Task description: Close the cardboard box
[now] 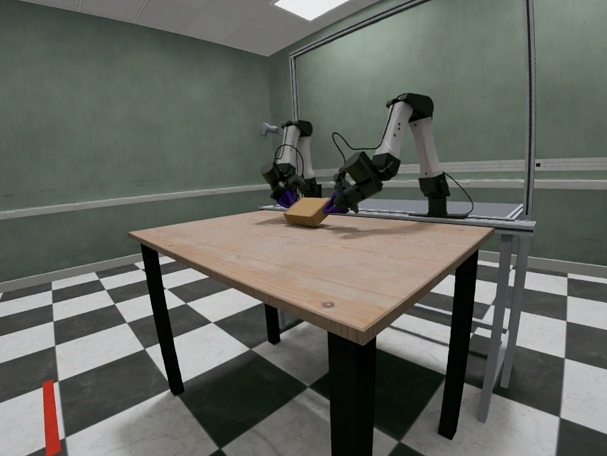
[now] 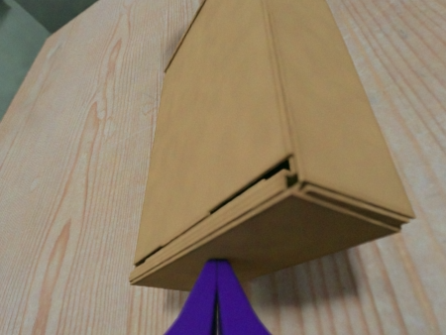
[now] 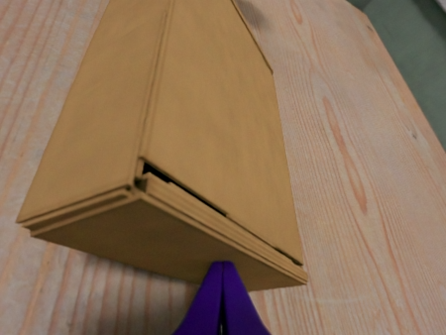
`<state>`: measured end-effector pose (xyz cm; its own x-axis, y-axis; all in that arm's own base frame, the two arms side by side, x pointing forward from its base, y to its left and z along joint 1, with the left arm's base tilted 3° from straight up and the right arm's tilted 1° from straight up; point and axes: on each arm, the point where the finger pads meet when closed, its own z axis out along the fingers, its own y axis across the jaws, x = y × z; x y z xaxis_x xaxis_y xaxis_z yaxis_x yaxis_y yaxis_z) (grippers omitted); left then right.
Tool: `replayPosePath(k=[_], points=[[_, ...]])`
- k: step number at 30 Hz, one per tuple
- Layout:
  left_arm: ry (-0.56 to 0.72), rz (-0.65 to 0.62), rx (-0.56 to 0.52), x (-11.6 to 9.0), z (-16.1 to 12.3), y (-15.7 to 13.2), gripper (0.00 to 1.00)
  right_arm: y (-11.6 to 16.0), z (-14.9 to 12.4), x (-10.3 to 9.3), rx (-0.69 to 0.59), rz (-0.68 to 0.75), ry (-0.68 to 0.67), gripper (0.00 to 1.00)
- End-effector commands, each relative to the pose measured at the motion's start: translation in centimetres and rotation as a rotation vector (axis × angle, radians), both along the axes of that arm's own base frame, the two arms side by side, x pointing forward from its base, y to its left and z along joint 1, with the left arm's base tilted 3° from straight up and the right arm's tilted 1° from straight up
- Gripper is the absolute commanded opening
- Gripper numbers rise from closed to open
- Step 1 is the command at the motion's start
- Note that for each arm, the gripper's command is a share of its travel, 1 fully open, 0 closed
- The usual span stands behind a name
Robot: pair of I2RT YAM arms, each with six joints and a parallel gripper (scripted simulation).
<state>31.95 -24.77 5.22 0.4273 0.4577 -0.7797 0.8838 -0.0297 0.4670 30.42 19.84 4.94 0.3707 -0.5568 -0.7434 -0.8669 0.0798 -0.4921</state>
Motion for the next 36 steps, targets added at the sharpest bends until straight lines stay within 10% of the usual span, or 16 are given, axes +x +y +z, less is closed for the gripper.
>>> replayPosePath(k=[1, 36], points=[[0.004, -0.032, -0.015, -0.79, -0.34, -0.85, 0.01, 1.03, 0.19, -0.67, 0.021, 0.047, -0.019, 0.01], [0.010, -0.032, -0.013, -1.01, -0.88, -0.79, 0.01, 1.04, -0.04, -0.63, 0.022, 0.048, -0.023, 0.01]])
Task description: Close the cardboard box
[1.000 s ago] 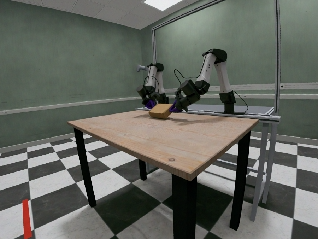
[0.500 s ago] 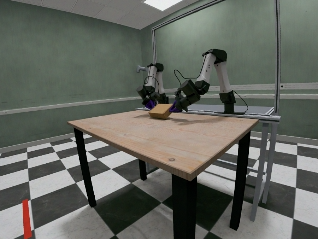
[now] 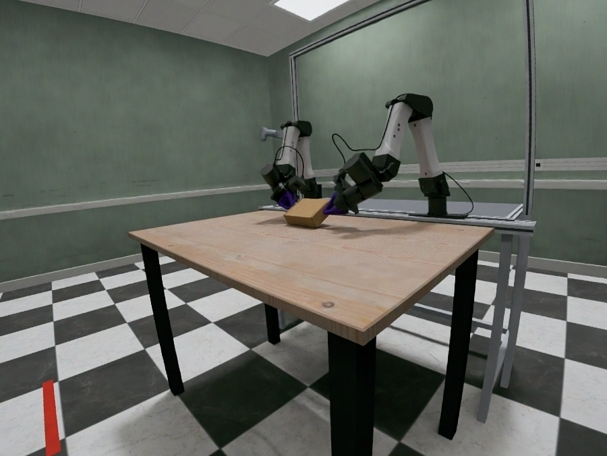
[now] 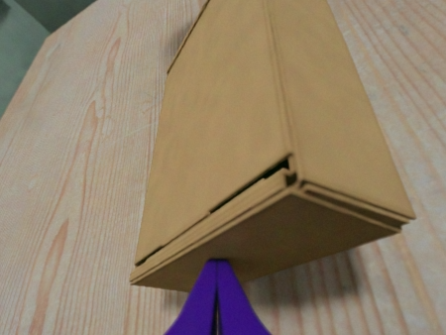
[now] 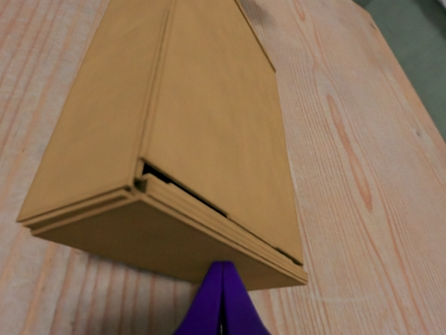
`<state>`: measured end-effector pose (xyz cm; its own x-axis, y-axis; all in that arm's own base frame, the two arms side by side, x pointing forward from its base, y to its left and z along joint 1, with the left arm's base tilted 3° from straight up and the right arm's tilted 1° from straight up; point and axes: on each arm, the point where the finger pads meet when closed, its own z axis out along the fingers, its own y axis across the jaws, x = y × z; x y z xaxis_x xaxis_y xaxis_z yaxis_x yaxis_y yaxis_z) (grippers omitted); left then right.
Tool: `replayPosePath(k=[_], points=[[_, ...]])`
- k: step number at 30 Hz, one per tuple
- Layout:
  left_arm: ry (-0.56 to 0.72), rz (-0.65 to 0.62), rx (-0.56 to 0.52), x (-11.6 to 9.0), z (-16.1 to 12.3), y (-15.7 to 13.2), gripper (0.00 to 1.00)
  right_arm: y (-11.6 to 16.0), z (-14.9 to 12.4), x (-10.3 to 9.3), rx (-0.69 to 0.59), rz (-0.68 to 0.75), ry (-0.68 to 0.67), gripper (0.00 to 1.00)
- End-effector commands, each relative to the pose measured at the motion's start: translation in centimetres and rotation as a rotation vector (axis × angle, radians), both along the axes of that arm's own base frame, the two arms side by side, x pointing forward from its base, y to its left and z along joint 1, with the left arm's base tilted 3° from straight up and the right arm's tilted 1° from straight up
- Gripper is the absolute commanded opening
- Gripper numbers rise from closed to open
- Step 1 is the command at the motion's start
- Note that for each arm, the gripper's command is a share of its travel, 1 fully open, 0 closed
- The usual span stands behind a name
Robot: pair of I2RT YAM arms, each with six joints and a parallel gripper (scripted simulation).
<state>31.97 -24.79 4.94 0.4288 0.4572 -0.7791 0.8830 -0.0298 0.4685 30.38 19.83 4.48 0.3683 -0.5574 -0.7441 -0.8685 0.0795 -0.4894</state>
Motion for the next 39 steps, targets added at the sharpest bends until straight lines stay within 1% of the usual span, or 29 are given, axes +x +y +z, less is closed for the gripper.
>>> replayPosePath(k=[1, 4, 5, 8, 10, 11, 12, 14, 15, 16, 38, 39], points=[[0.012, -0.031, -0.013, -1.0, -0.6, -0.8, 0.01, 1.0, 0.2, -0.7, 0.021, 0.048, -0.019, 0.01], [0.012, -0.031, -0.013, -1.0, -0.6, -0.8, 0.01, 1.0, 0.1, -0.7, 0.021, 0.048, -0.018, 0.01], [0.012, -0.031, -0.013, -1.0, -0.7, -0.8, 0.01, 1.0, 0.7, -0.6, 0.025, 0.048, -0.037, 0.01], [0.012, -0.031, -0.013, -1.0, -0.7, -0.8, 0.01, 1.0, 0.1, -0.9, 0.021, 0.048, -0.018, 0.01], [0.010, -0.031, -0.014, -0.9, -0.7, -0.8, 0.01, 1.0, 0.0, -0.6, 0.021, 0.048, -0.019, 0.01], [-0.005, -0.030, -0.019, -0.4, -0.6, -1.0, 0.01, 1.0, -0.4, -0.5, 0.021, 0.049, -0.023, 0.01], [-0.007, -0.030, -0.020, -0.3, -0.5, -1.0, 0.01, 1.0, -0.4, -0.5, 0.020, 0.049, -0.022, 0.01], [-0.006, -0.031, -0.020, -0.4, -0.6, -1.0, 0.01, 1.0, -0.4, -0.5, 0.021, 0.049, -0.023, 0.01], [-0.005, -0.030, -0.020, -0.4, -0.6, -1.0, 0.01, 1.0, 0.5, -0.3, 0.027, 0.049, -0.048, 0.01], [-0.005, -0.030, -0.019, -0.4, -0.6, -1.0, 0.01, 1.0, 0.7, -0.2, 0.028, 0.049, -0.055, 0.01], [0.011, -0.031, -0.014, -1.0, -1.1, -0.9, 0.01, 0.9, 0.0, -0.7, 0.024, 0.048, -0.030, 0.01], [0.011, -0.031, -0.014, -1.0, -1.1, -0.9, 0.01, 1.1, 0.7, 0.1, 0.030, 0.048, -0.055, 0.01]])
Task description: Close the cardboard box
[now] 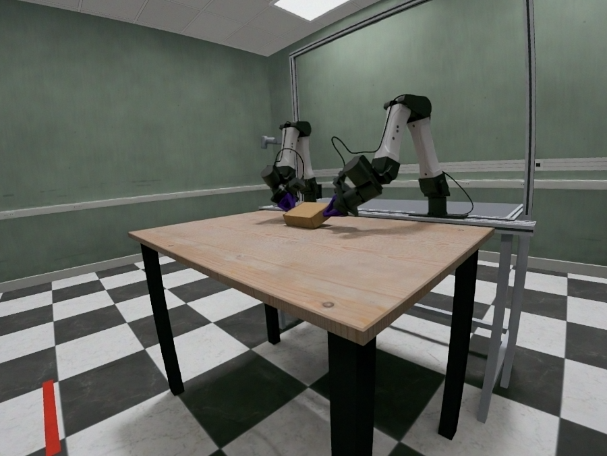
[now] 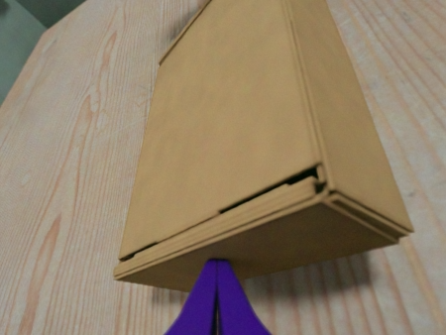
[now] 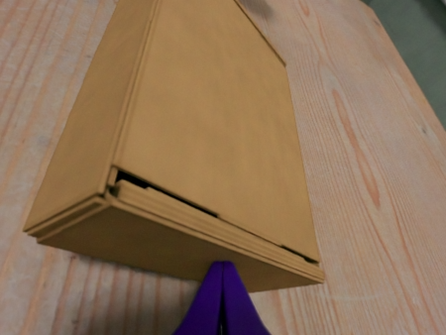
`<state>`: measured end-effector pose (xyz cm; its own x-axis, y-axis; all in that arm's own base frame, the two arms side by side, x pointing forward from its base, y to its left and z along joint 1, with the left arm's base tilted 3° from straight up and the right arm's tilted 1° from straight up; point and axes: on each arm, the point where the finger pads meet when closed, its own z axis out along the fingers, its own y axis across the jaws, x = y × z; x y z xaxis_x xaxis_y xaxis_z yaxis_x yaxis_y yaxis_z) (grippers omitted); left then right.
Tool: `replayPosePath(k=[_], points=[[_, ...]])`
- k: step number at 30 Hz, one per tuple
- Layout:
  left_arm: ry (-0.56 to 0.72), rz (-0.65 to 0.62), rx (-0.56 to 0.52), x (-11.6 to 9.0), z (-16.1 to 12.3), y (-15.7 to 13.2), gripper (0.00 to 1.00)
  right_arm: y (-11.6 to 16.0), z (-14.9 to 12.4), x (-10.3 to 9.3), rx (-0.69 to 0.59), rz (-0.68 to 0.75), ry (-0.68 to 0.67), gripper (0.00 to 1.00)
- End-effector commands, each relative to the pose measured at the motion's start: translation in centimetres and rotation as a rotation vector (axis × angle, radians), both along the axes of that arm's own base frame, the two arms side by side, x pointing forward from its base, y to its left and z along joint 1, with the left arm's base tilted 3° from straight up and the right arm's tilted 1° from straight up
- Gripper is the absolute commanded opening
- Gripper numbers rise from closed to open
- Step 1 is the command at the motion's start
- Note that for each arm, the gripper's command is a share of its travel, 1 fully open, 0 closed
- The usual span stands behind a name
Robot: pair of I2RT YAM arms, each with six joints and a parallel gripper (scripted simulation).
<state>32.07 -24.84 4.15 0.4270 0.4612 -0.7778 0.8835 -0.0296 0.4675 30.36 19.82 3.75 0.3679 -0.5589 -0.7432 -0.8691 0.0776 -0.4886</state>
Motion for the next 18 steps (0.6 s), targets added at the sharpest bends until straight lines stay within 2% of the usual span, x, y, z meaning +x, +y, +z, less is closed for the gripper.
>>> replayPosePath(k=[1, 18], points=[[0.010, -0.033, -0.018, -1.1, -0.3, -0.8, 0.01, 1.2, 1.5, 0.2, 0.032, 0.047, -0.058, 0.01], [0.004, -0.033, -0.020, -1.1, -0.1, -0.8, 0.01, 1.0, 0.6, -0.6, 0.027, 0.046, -0.029, 0.01]])
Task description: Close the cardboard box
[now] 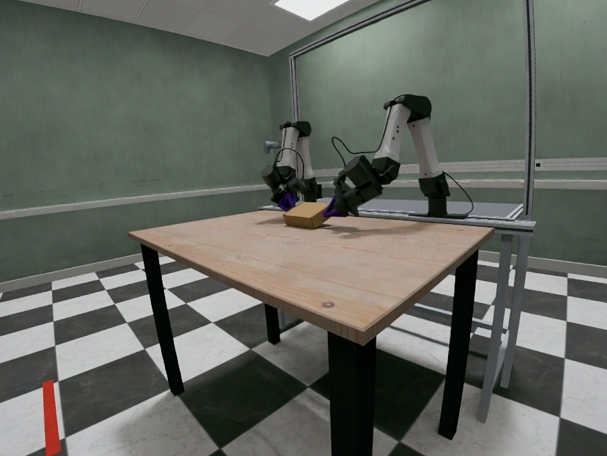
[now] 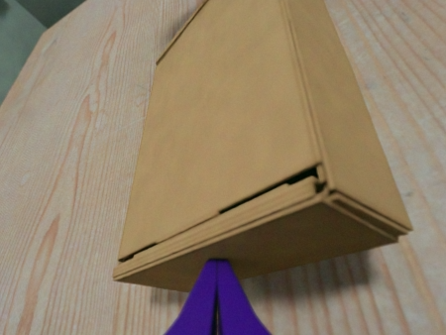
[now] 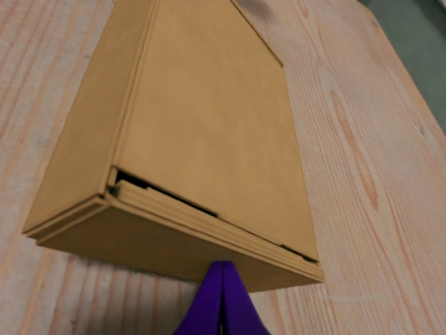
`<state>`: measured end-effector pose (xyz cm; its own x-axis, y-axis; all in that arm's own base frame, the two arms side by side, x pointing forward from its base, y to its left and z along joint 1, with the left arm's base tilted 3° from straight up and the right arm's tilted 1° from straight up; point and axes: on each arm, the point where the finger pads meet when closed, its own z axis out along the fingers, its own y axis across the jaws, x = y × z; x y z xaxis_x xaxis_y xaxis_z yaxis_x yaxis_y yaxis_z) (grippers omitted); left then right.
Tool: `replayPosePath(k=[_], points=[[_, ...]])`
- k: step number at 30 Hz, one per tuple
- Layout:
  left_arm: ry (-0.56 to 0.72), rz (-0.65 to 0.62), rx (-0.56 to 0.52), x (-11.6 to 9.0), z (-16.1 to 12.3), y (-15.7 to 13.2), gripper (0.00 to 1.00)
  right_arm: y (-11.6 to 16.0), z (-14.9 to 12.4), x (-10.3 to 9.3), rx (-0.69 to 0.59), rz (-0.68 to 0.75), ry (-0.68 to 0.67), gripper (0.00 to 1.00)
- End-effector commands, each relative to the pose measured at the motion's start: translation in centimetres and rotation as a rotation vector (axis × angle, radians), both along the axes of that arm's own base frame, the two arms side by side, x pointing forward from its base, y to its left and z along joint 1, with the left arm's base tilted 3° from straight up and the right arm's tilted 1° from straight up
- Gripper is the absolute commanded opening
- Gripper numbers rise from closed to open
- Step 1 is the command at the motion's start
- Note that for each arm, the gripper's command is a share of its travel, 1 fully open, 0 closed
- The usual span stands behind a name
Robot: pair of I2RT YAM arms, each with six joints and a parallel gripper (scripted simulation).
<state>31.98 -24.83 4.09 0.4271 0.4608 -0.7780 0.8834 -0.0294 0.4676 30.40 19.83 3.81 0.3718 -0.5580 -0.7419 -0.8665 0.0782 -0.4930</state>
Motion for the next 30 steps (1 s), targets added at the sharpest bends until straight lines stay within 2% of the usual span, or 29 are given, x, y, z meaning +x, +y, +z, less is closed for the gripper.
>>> replayPosePath(k=[1, 30], points=[[0.004, -0.033, -0.019, -1.02, -0.09, -0.83, 0.01, 1.00, 0.52, -0.60, 0.026, 0.046, -0.023, 0.01], [-0.005, -0.033, -0.023, -1.13, 0.13, -0.85, 0.01, 0.97, -0.02, -1.00, 0.025, 0.043, -0.007, 0.01]])
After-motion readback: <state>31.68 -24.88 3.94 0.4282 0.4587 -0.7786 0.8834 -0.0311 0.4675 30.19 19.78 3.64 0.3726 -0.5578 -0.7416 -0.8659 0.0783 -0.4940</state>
